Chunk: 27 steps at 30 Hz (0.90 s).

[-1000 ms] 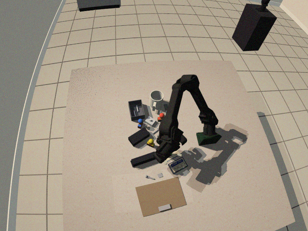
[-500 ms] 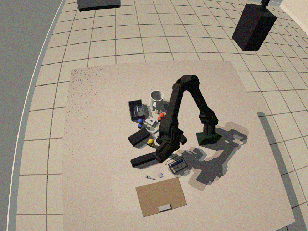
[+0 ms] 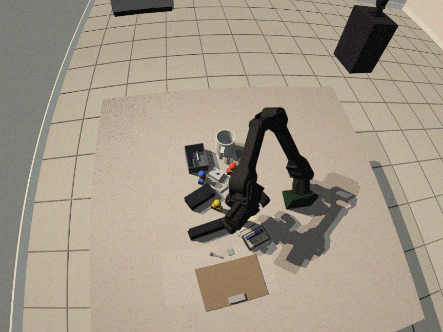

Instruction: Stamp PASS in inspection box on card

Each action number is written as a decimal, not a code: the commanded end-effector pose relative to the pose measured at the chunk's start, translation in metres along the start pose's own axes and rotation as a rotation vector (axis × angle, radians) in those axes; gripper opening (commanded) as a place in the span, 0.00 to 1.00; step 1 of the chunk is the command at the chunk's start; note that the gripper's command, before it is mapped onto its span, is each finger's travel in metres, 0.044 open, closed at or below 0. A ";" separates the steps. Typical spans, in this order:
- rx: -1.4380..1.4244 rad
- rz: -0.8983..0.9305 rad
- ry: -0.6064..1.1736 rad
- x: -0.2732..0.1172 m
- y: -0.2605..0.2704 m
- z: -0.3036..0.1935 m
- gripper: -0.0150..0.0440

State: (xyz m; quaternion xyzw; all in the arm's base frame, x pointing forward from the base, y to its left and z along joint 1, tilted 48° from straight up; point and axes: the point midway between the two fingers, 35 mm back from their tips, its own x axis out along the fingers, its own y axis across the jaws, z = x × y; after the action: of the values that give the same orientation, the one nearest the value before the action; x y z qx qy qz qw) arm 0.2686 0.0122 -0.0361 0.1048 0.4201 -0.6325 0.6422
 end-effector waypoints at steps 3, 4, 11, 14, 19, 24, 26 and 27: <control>0.005 0.009 0.003 -0.013 0.002 0.000 0.25; 0.005 0.009 0.004 -0.014 0.002 0.000 0.25; 0.005 0.009 0.004 -0.025 0.002 0.000 0.25; 0.005 0.009 0.004 -0.030 0.002 0.000 0.25; 0.005 0.009 0.005 -0.038 0.002 0.000 0.25; 0.005 0.008 0.004 -0.047 0.001 0.000 0.25; 0.005 0.008 0.004 -0.050 0.001 0.000 0.25; 0.005 0.008 0.004 -0.052 0.001 0.000 0.25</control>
State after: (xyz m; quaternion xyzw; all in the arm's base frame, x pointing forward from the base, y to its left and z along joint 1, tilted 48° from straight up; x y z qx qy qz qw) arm 0.2758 0.0438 -0.0077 0.1048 0.4208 -0.6321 0.6422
